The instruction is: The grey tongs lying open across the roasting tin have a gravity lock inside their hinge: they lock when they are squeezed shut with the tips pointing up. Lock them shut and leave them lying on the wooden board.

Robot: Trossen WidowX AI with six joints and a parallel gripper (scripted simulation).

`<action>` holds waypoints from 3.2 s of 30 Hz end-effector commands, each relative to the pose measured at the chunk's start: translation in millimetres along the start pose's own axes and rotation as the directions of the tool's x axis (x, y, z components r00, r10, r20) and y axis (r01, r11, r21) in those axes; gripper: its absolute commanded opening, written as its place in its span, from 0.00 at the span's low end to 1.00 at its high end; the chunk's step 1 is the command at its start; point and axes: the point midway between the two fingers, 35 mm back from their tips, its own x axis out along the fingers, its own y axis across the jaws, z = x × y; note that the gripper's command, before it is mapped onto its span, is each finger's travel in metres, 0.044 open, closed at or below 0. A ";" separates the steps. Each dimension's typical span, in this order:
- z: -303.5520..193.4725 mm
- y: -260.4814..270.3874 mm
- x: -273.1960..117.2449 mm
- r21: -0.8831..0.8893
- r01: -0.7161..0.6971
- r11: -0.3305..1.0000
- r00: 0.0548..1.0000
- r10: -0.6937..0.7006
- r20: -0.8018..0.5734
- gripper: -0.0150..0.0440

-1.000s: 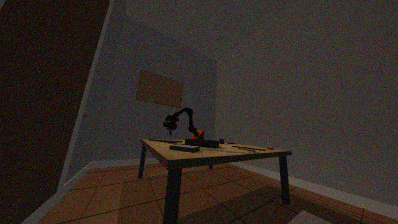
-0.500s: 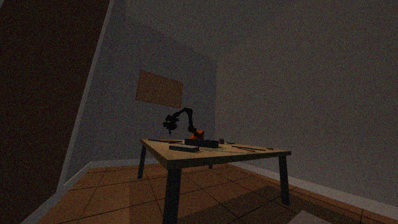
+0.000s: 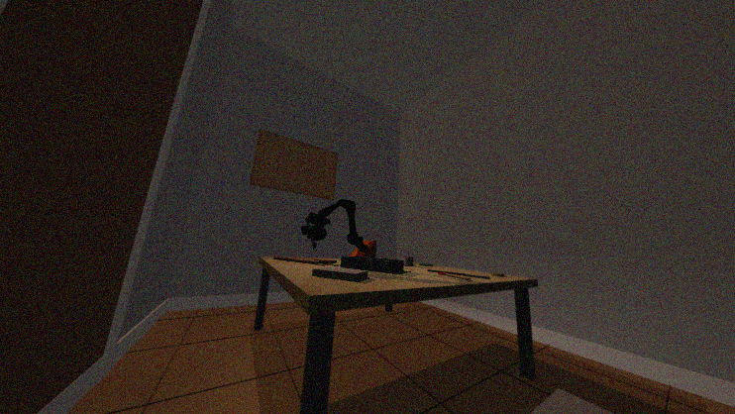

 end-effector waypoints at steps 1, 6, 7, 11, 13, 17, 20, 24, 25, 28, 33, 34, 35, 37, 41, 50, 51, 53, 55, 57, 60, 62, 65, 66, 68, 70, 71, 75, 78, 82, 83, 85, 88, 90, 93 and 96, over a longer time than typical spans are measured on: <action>-1.4 0.1 -0.1 0.006 0.000 1.000 1.000 0.001 -0.009 0.00; -0.5 0.6 4.1 -0.023 -0.020 1.000 0.999 0.020 0.027 0.00; -0.1 0.8 5.6 -0.034 -0.027 0.999 0.999 0.028 0.041 0.00; 1.1 2.4 11.6 -0.079 -0.054 0.995 0.993 0.061 0.100 0.00; 1.7 3.3 14.3 -0.099 -0.065 0.993 0.988 0.078 0.130 0.00; 2.5 5.4 18.9 -0.136 -0.085 0.987 0.975 0.110 0.190 0.00; 3.0 7.1 21.8 -0.161 -0.096 0.982 0.963 0.133 0.236 0.00; 3.3 9.4 24.8 -0.188 -0.107 0.976 0.941 0.161 0.297 0.00; 3.3 10.0 25.4 -0.194 -0.109 0.975 0.935 0.167 0.312 0.00; 3.3 11.7 26.8 -0.210 -0.113 0.971 0.916 0.184 0.358 0.00; 2.6 13.4 28.0 -0.223 -0.112 0.968 0.879 0.202 0.432 0.00; 2.4 13.8 28.1 -0.225 -0.112 0.968 0.871 0.205 0.447 0.00; 2.2 14.1 28.2 -0.227 -0.111 0.968 0.863 0.207 0.462 0.00; 1.7 14.7 28.1 -0.227 -0.110 0.968 0.846 0.211 0.490 0.00; -0.1 14.9 27.4 -0.222 -0.102 0.970 0.812 0.210 0.544 0.00; -5.2 13.5 23.8 -0.189 -0.076 0.979 0.731 0.184 0.657 0.00; -6.0 13.1 23.3 -0.183 -0.072 0.980 0.722 0.178 0.669 0.00; -7.8 12.0 22.1 -0.169 -0.065 0.984 0.704 0.165 0.691 0.00; -9.7 10.7 20.9 -0.153 -0.057 0.987 0.687 0.150 0.711 0.00; -11.8 9.3 19.6 -0.135 -0.048 0.990 0.670 0.132 0.731 0.00; -15.5 6.6 17.5 -0.106 -0.034 0.994 0.645 0.102 0.757 0.00; -18.2 4.6 16.1 -0.084 -0.024 0.996 0.630 0.080 0.773 0.00; -22.9 1.2 14.0 -0.047 -0.008 0.999 0.608 0.042 0.793 0.00; -24.5 -0.1 13.2 -0.034 -0.002 0.999 0.601 0.029 0.799 0.00; -26.8 -1.8 12.3 -0.017 0.005 1.000 0.592 0.010 0.806 0.00; -27.1 -2.0 12.2 -0.014 0.006 1.000 0.591 0.008 0.806 0.00; -27.1 -2.0 12.2 -0.014 0.006 1.000 0.591 0.008 0.806 0.00; -27.1 -2.0 12.2 -0.014 0.006 1.000 0.591 0.008 0.806 0.00; -26.1 -1.9 13.4 -0.015 0.006 1.000 0.591 0.008 0.806 0.00; -22.7 -1.8 17.7 -0.016 0.006 1.000 0.591 0.009 0.807 0.00; -21.7 -1.8 18.9 -0.016 0.006 1.000 0.591 0.009 0.807 0.00; -19.6 -1.7 21.3 -0.016 0.006 1.000 0.591 0.010 0.807 0.00; -16.4 -1.6 24.9 -0.017 0.006 1.000 0.590 0.010 0.807 0.00; -14.2 -1.6 27.3 -0.017 0.006 1.000 0.590 0.011 0.807 0.00; -10.8 -1.5 30.8 -0.018 0.006 1.000 0.590 0.011 0.807 0.00; -7.3 -1.5 34.2 -0.018 0.005 1.000 0.590 0.012 0.807 0.00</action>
